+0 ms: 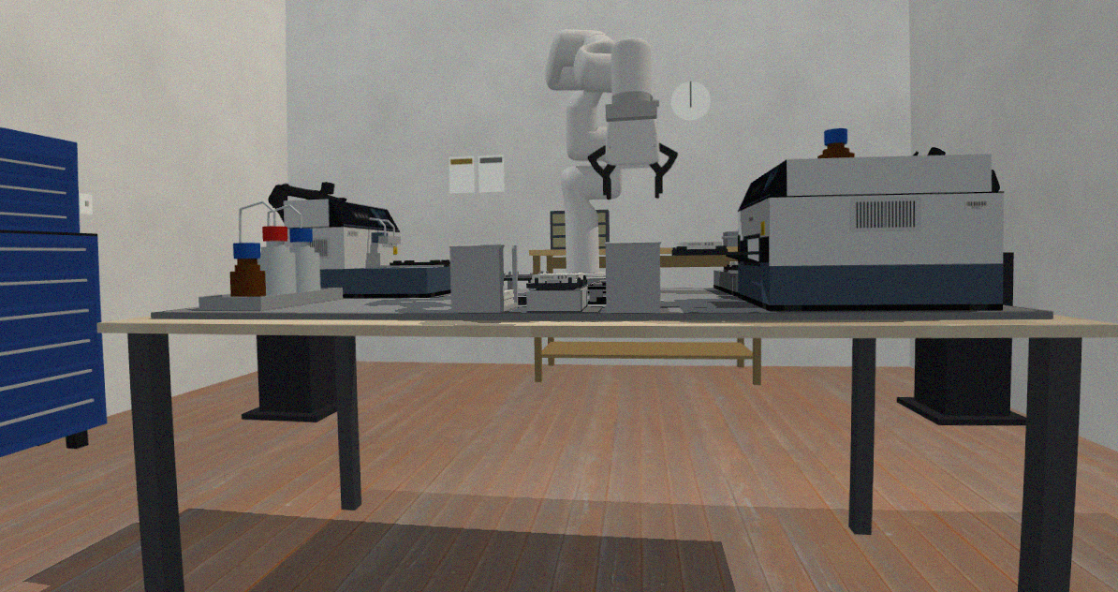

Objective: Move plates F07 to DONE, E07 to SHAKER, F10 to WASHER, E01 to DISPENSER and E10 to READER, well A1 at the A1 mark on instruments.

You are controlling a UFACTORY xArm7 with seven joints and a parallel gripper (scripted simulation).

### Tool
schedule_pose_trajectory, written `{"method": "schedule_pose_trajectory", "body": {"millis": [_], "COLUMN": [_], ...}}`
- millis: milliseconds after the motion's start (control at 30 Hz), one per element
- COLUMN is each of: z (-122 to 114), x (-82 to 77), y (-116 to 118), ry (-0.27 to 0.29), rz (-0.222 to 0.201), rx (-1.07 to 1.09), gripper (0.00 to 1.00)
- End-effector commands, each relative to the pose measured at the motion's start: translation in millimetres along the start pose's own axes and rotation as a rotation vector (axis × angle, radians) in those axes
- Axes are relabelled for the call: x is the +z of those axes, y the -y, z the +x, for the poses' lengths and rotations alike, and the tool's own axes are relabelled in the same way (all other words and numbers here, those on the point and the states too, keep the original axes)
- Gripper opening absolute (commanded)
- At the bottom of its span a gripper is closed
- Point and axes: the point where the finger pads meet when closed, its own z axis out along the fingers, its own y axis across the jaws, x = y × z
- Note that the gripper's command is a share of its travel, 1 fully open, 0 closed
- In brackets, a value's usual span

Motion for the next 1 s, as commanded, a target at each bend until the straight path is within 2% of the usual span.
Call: {"method": "schedule_pose_trajectory", "body": {"millis": [0,700,967], "z": [1.7,1.7,1.8], "x": [-2.5,-2.5,8.2], "y": [0.5,0.5,0.5], "ry": [-0.007,-0.007,-0.007], "rz": [0.002,0.002,0.002], "rx": [0.0,0.0,0.0], "gripper": [1.0,1.0,1.0]}}
